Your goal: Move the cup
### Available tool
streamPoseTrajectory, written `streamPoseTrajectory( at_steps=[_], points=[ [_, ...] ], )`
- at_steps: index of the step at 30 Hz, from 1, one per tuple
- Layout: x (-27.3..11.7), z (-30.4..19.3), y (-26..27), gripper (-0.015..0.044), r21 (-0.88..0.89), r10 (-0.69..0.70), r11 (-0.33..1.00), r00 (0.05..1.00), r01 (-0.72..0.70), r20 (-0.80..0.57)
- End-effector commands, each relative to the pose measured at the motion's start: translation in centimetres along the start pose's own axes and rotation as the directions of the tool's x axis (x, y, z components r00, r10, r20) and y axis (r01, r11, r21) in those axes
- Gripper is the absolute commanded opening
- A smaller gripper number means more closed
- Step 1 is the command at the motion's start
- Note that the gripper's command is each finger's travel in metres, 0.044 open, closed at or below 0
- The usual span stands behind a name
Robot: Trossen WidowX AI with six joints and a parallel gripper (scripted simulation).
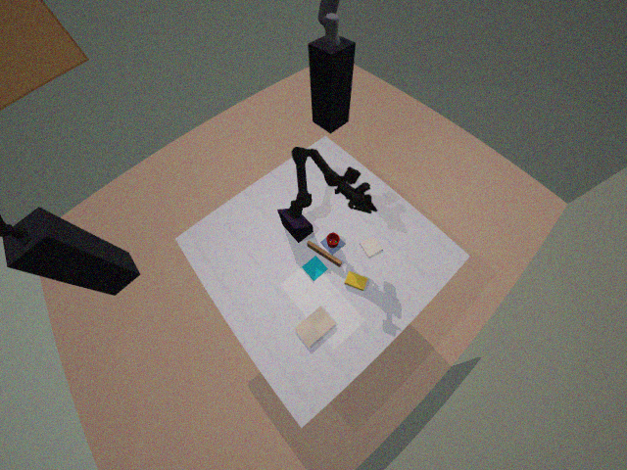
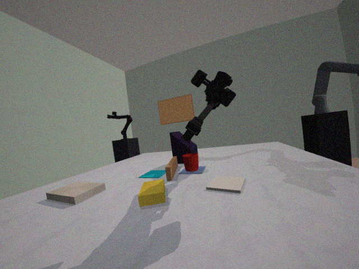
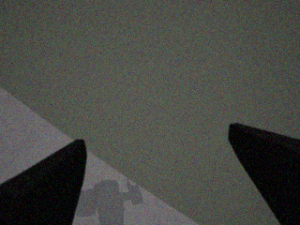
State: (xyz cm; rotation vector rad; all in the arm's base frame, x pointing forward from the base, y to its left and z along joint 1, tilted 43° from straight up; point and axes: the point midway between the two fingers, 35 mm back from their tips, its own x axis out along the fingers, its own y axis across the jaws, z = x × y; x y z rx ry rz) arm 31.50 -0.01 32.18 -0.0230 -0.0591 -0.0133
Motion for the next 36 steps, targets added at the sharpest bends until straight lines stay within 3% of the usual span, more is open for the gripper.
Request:
streamPoseTrajectory(
  at_steps=[1,4,7,9,11,14,18,36],
  points=[
    [0.2,-0.4,0.0,0.0374,0.007,0.005,1.0,1.0,-0.005,-0.018],
    [1.5,-6.6,0.3,0.0295,0.137,0.076,0.99,0.959,-0.039,-0.274],
    [1.3,-13.0,0.6,0.0216,0.31,0.161,0.951,0.836,0.011,-0.524],
    [0.2,-17.1,0.9,0.0164,0.425,0.231,0.899,0.711,0.106,-0.665],
    [-1.8,-20.7,1.4,0.0148,0.52,0.319,0.814,0.55,0.258,-0.772],
    [-5.5,-24.3,2.4,0.0148,0.555,0.467,0.638,0.305,0.534,-0.83],
    [-10.0,-25.8,4.1,0.0148,0.361,0.673,0.342,0.042,0.867,-0.738],
    [-11.0,-26.2,4.1,0.0148,0.316,0.699,0.302,0.016,0.9,-0.715]
  ],
)
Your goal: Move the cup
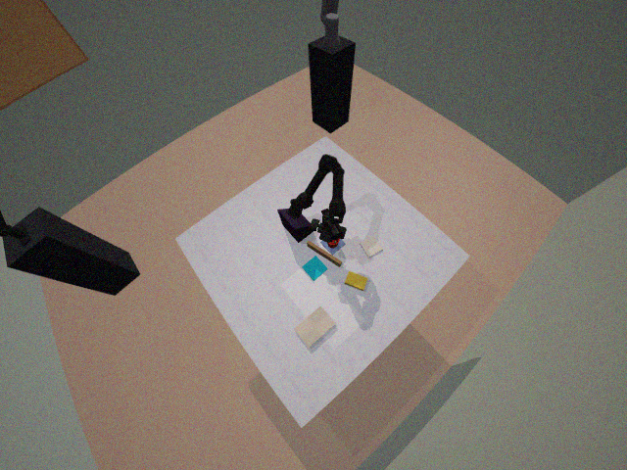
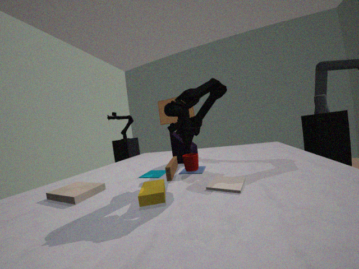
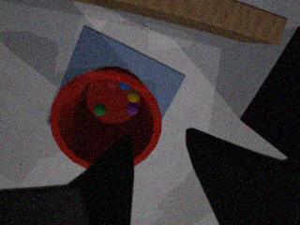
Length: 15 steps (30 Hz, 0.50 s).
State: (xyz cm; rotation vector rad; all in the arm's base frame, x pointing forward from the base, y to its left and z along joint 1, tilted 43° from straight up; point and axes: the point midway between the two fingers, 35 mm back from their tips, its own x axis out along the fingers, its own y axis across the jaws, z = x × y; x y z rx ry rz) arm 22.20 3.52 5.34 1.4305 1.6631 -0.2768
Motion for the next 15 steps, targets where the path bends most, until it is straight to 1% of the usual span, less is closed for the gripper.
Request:
streamPoseTrajectory(
  at_steps=[1,15],
  points=[
    [0.3,0.0,0.0,0.0148,0.012,0.0,1.0,1.0,0.0,-0.007],
    [2.5,0.1,0.1,0.0148,0.012,-0.001,1.0,1.0,0.001,-0.005]
  ],
)
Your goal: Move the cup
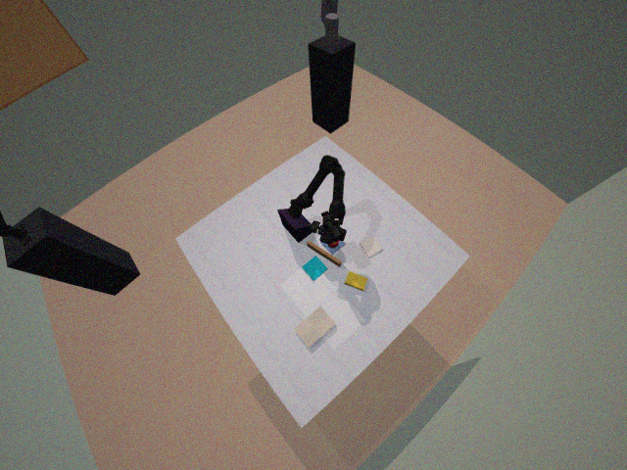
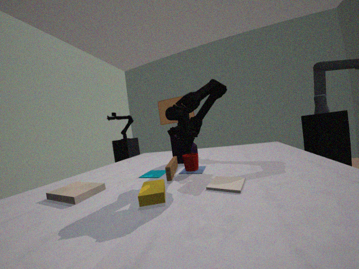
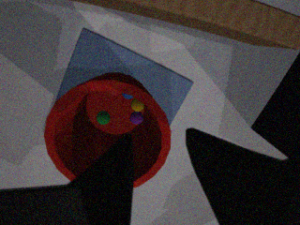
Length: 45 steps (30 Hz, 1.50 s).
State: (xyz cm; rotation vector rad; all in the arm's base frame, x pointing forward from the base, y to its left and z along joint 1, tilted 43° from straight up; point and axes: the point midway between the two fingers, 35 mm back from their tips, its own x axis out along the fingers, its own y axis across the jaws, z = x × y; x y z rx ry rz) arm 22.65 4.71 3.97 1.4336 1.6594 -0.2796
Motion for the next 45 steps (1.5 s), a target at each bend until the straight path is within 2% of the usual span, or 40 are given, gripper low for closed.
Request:
streamPoseTrajectory(
  at_steps=[1,29,33,39,45],
  points=[
    [0.8,-0.1,-0.2,0.0148,0.01,-0.003,1.0,1.0,0.003,-0.007],
    [4.5,-0.4,-0.4,0.0148,0.009,-0.001,1.0,1.0,0.001,-0.013],
    [4.3,-0.3,-0.2,0.0043,0.002,0.001,1.0,1.0,-0.001,-0.007],
    [4.3,-0.3,-0.2,0.0003,0.002,0.001,1.0,1.0,-0.001,-0.007],
    [4.0,-0.2,-0.2,0.0,0.002,0.0,1.0,1.0,0.0,-0.007]
  ],
)
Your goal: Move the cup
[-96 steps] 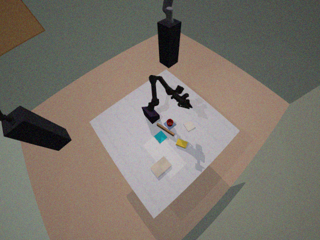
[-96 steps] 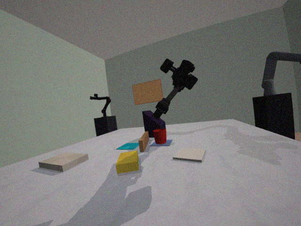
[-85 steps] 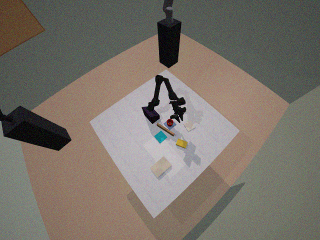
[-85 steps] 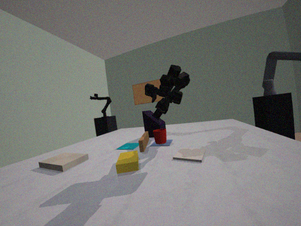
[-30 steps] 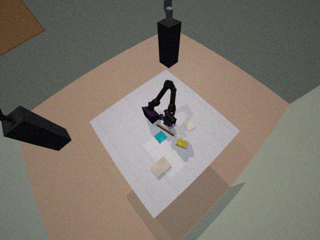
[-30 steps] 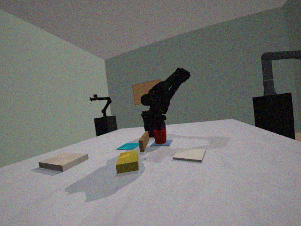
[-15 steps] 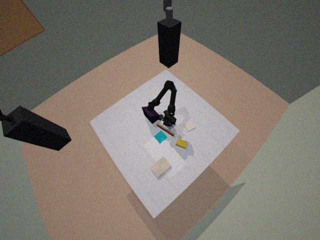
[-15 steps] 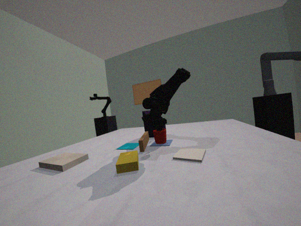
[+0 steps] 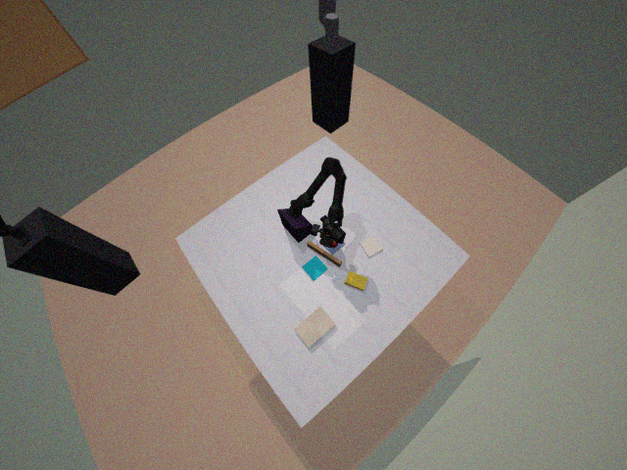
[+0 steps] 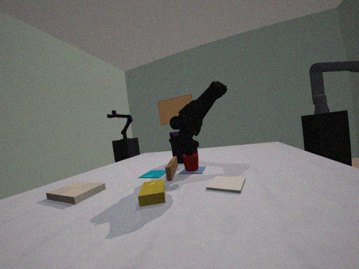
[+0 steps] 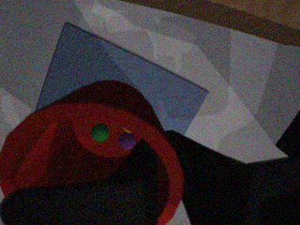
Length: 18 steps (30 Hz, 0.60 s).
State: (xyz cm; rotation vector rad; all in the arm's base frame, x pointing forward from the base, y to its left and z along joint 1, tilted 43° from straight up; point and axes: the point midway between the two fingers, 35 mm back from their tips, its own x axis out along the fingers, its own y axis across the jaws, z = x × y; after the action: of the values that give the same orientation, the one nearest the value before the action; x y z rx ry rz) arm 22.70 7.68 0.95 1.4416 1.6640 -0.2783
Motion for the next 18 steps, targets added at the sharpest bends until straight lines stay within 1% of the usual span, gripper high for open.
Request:
streamPoseTrajectory(
  at_steps=[1,18],
  points=[
    [-0.4,0.1,0.0,0.0,-0.003,-0.002,1.0,1.0,0.002,0.001],
    [-5.4,0.6,0.1,0.0,0.002,-0.007,1.0,1.0,0.007,0.004]
  ],
)
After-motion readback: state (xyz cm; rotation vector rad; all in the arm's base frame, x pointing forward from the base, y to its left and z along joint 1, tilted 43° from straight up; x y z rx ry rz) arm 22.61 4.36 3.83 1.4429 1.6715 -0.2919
